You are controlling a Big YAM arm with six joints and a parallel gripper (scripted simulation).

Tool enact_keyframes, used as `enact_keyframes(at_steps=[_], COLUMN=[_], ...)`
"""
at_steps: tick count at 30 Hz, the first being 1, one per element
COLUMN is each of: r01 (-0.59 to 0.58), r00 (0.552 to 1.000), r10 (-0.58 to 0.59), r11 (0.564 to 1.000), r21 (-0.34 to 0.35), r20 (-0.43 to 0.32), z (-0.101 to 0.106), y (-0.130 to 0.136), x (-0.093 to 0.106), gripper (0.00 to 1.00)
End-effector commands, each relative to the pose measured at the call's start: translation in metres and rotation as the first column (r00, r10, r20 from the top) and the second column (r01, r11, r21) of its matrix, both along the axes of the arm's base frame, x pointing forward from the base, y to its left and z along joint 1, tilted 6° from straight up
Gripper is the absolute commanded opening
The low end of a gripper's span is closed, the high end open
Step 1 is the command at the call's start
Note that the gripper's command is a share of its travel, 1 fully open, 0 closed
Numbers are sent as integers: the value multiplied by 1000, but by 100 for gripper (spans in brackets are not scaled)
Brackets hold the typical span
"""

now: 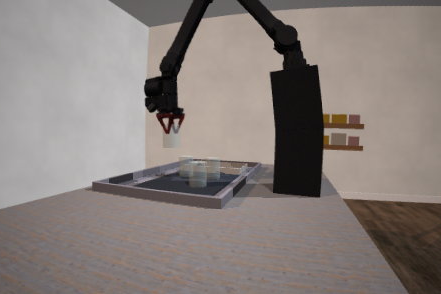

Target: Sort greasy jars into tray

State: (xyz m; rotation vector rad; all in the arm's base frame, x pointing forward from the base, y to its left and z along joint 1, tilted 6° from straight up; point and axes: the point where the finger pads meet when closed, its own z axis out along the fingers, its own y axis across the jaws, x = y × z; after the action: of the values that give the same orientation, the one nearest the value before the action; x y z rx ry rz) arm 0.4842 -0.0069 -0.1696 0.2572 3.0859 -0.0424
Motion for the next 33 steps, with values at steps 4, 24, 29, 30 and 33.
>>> enact_keyframes(at_steps=[4, 24, 29, 30, 33], r01=[-18, -18, -18, -18, -18], r00=[998, 998, 998, 998, 998], r10=[18, 18, 18, 18, 18], r11=[1000, 1000, 1000, 1000, 1000], r21=[1, 1, 1, 1, 1], r20=[65, 65, 65, 65, 65], z=[24, 23, 23, 23, 23], y=[-20, -76, -89, -89, -98], x=[15, -5, -9, -9, -13], gripper=[0, 0, 0, 0, 0])
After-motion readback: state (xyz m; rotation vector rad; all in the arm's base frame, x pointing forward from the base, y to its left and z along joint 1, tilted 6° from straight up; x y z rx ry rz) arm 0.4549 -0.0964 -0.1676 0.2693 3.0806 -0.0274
